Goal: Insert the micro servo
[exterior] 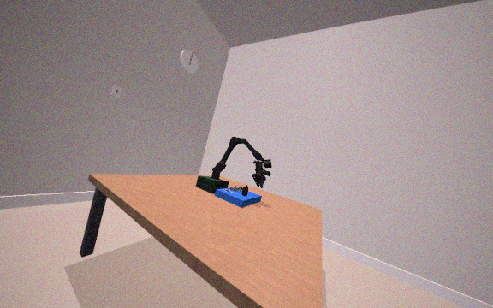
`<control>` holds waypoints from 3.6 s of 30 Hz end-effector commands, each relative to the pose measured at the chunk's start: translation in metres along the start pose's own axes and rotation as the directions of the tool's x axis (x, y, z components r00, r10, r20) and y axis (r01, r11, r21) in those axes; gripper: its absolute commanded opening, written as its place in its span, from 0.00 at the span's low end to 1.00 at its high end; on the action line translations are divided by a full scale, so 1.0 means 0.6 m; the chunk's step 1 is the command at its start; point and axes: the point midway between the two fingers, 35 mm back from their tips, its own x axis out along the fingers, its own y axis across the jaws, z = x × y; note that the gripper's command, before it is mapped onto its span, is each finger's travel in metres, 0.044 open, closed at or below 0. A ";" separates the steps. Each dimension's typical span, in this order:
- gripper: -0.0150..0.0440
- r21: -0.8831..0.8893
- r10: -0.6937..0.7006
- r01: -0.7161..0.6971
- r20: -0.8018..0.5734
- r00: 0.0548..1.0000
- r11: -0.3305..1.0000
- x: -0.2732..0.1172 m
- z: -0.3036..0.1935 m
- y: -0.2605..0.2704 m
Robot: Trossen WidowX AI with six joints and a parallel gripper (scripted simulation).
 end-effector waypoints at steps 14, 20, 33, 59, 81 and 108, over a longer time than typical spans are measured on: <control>1.00 0.469 0.053 0.045 -0.195 0.979 0.882 -0.022 -0.057 -0.095; 1.00 0.617 0.088 0.095 -0.259 0.962 0.781 -0.034 -0.080 -0.124; 1.00 0.783 0.150 0.188 -0.337 0.930 0.593 -0.053 -0.115 -0.158; 0.96 0.783 0.150 0.188 -0.337 0.930 0.593 0.016 -0.140 -0.147; 0.25 0.783 0.150 0.188 -0.337 0.930 0.593 -0.005 -0.133 -0.151; 0.25 0.782 0.146 0.191 -0.338 0.930 0.594 -0.028 -0.152 -0.240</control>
